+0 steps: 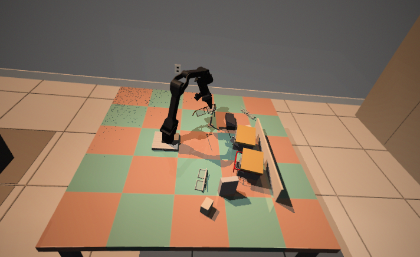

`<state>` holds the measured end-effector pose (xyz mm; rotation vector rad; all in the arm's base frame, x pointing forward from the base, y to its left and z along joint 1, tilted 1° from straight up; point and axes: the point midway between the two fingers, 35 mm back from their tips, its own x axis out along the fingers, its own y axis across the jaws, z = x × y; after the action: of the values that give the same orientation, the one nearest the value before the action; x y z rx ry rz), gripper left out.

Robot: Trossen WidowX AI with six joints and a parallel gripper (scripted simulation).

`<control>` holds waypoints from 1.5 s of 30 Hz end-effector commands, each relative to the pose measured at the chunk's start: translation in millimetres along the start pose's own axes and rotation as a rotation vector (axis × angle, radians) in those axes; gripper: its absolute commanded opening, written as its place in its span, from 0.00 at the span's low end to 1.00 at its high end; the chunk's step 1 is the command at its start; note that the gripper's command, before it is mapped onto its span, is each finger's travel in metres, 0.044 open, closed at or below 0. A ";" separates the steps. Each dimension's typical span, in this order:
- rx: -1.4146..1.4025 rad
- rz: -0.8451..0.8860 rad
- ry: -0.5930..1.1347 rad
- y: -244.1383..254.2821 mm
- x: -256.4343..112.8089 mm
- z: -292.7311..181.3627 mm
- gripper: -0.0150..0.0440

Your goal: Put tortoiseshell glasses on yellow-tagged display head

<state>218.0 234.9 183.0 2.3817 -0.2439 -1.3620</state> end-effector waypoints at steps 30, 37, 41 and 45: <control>1.305 0.057 -0.202 27.0 27.3 4.9 0.25; 1.580 0.099 -0.242 32.1 32.4 6.4 0.25; 1.737 0.128 -0.263 34.9 35.1 7.3 0.25; 1.894 0.161 -0.283 37.7 37.8 8.2 0.25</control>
<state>231.4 189.2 164.4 3.0311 -2.4824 -1.5821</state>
